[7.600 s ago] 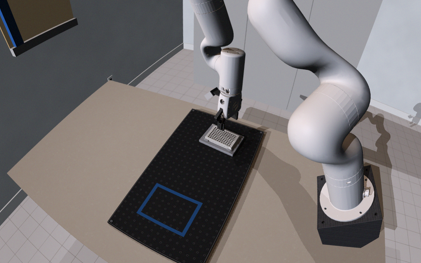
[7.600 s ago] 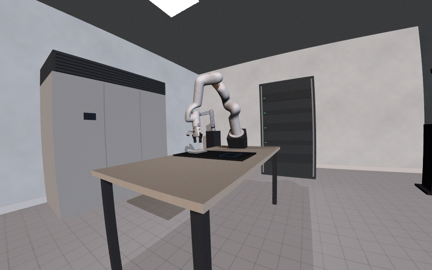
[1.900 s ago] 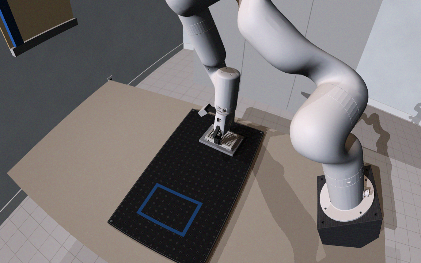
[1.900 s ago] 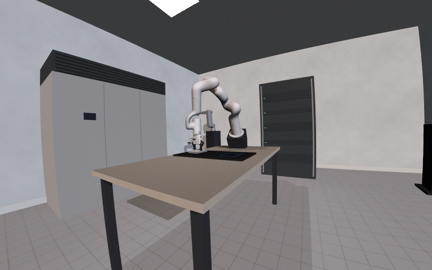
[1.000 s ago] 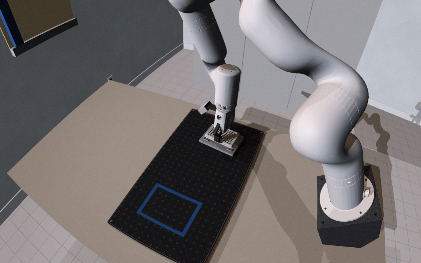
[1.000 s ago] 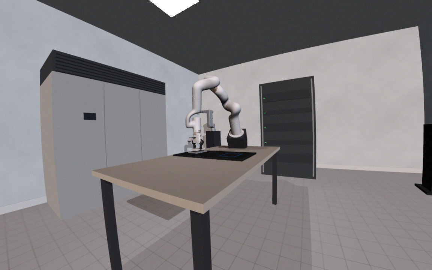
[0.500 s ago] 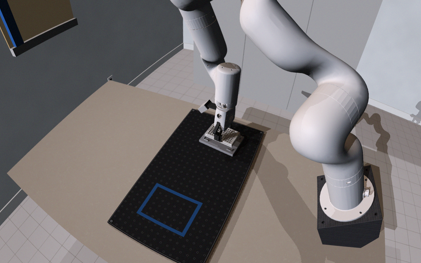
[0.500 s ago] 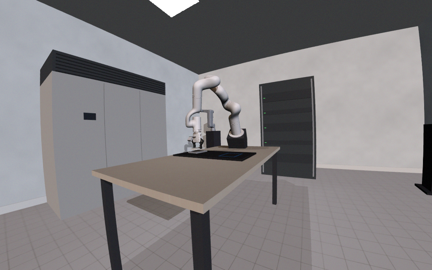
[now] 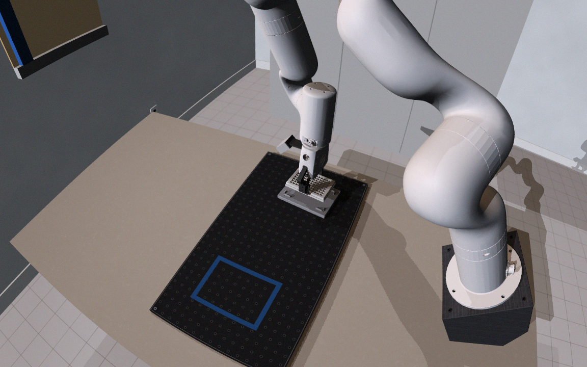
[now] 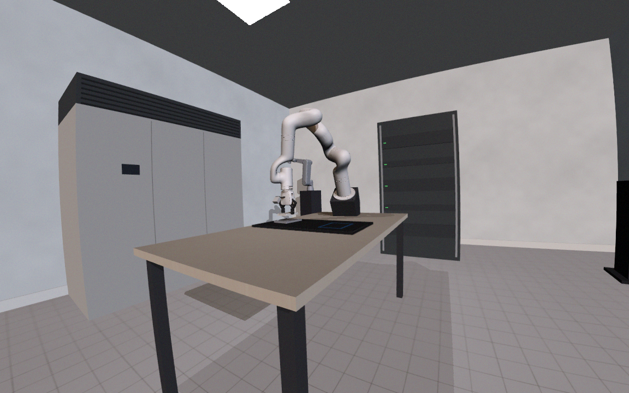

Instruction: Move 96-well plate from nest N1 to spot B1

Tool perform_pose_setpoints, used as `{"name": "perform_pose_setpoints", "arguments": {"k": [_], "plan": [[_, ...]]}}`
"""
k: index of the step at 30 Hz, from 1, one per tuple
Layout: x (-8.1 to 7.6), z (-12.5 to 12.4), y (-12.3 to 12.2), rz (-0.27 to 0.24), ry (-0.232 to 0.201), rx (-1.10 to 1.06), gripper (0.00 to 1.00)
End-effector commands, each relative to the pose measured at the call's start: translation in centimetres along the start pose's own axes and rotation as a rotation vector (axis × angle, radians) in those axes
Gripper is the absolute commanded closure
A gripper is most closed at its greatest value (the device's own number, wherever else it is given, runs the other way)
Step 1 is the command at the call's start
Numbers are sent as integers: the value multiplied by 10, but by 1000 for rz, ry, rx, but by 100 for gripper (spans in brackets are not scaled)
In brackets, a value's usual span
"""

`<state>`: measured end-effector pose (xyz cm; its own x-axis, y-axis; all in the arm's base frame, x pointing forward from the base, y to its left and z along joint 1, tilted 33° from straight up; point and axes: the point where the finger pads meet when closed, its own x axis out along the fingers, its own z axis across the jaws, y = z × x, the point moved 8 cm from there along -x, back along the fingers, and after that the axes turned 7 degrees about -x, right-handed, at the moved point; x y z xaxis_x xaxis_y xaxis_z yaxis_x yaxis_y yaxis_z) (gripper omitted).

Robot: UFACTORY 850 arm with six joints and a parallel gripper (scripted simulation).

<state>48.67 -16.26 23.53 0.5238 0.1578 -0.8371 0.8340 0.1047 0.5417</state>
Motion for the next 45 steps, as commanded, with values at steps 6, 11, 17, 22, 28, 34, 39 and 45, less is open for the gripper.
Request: {"name": "perform_pose_setpoints", "arguments": {"k": [6,11,17,22,28,34,39,45], "plan": [[-15,0,1,1,0,0,100],[-20,0,1,1,0,0,100],[-30,0,1,1,0,0,100],[-38,0,1,1,0,0,100],[-45,0,1,1,0,0,100],[-45,0,1,1,0,0,100],[-45,0,1,1,0,0,100],[-45,-13,2,1,0,-97,100]]}}
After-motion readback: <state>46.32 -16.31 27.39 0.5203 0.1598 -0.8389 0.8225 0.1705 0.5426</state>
